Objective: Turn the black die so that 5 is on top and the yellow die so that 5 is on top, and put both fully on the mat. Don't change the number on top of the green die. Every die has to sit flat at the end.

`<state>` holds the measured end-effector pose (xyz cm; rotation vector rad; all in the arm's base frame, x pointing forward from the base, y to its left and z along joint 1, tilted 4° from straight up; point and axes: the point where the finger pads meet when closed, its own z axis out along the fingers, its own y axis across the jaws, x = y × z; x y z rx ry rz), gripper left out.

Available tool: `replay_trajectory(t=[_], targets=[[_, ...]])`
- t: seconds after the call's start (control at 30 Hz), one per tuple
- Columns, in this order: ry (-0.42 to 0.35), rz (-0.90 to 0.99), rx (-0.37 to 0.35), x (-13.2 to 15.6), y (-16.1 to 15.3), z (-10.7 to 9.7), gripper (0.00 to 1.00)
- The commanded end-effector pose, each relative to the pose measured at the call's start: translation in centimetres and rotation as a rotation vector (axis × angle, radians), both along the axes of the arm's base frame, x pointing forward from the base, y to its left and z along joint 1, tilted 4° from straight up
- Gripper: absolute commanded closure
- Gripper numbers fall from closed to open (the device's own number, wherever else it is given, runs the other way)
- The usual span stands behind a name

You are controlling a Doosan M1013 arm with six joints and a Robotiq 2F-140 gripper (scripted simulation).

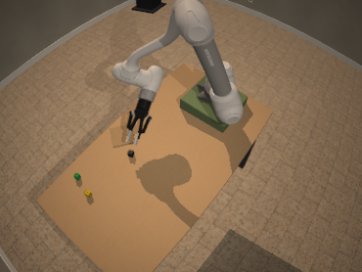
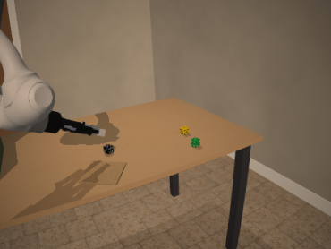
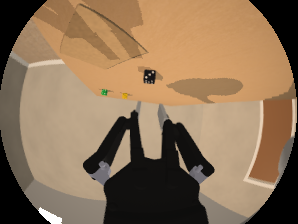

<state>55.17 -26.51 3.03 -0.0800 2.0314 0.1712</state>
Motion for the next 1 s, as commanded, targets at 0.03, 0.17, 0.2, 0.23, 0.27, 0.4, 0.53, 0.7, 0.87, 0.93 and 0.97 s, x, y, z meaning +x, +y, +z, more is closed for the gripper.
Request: replay_trajectory(t=[0.03,0.17,0.2,0.23,0.27,0.4,0.53,0.7,0.87,0.93,0.97], targets=[[0.044,0.094,0.067,1.3,2.6,0.4,0.65],[0.113,0.186,0.134,2.1,5.3,0.4,0.65],[0.113,0.186,0.134,2.1,5.3,0.4,0.65],[0.123,0.197,0.141,2.2,5.6,0.4,0.65],[0.163,0.234,0.165,2.3,6.7,0.4,0.65],[0.264,0.305,0.206,2.4,8.6,0.2,0.65],[0.383,0.359,0.227,2.2,9.9,-0.2,0.65],[0.531,0.392,0.223,1.8,10.3,-0.5,0.65],[0.651,0.394,0.199,1.5,9.9,-0.7,0.65],[0.710,0.386,0.179,1.5,9.4,-0.7,0.65],[0.739,0.380,0.168,1.5,9.2,-0.7,0.65]])
